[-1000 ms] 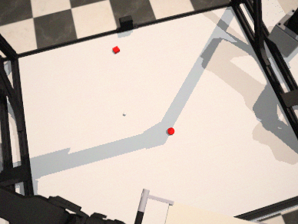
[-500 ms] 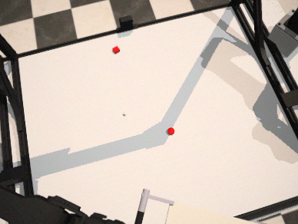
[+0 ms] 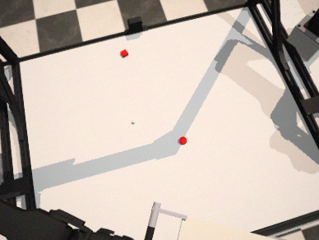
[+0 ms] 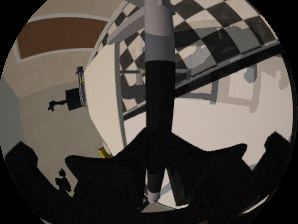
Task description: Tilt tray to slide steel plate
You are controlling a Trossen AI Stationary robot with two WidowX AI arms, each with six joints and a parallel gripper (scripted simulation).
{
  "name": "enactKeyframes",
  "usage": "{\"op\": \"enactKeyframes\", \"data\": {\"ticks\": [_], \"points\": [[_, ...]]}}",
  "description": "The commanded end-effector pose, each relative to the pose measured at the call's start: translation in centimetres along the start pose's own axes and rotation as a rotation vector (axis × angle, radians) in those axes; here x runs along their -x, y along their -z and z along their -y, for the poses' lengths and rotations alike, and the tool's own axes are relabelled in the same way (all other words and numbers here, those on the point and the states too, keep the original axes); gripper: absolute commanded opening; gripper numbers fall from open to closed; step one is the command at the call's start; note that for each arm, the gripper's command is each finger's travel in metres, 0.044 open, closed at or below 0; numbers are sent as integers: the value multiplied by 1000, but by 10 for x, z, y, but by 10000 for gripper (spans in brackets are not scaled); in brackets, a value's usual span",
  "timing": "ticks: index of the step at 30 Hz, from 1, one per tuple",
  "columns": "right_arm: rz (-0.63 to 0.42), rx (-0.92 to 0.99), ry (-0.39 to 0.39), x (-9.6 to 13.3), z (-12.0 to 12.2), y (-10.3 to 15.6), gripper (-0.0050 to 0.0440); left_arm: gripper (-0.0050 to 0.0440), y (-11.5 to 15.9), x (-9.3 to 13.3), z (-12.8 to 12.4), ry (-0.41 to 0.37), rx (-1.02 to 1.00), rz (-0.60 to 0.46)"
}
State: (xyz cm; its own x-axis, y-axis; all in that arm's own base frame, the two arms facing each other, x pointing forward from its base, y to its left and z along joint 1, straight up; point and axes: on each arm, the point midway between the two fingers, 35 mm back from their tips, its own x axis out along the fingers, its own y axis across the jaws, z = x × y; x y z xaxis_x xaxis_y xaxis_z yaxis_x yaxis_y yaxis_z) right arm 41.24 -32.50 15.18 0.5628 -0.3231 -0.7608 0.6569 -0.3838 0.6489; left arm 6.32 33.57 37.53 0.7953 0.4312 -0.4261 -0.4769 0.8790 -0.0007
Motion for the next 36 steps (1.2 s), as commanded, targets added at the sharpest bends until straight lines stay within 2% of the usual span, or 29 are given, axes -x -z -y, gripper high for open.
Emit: {"op": "enactKeyframes", "data": {"ticks": [1,11,17,22,36], "points": [[5,0,-73,17,-21,-1,0,440,0,0,1,2,-2,2],[5,0,-78,16,-19,-1,0,440,0,0,1,2,-2,2],[5,0,-5,-50,56,-1,0,440,0,0,1,2,-2,2],[5,-1,58,-48,54,-1,0,440,0,0,1,2,-2,2],[5,-1,41,-26,31,-1,0,440,0,0,1,2,-2,2]]}}
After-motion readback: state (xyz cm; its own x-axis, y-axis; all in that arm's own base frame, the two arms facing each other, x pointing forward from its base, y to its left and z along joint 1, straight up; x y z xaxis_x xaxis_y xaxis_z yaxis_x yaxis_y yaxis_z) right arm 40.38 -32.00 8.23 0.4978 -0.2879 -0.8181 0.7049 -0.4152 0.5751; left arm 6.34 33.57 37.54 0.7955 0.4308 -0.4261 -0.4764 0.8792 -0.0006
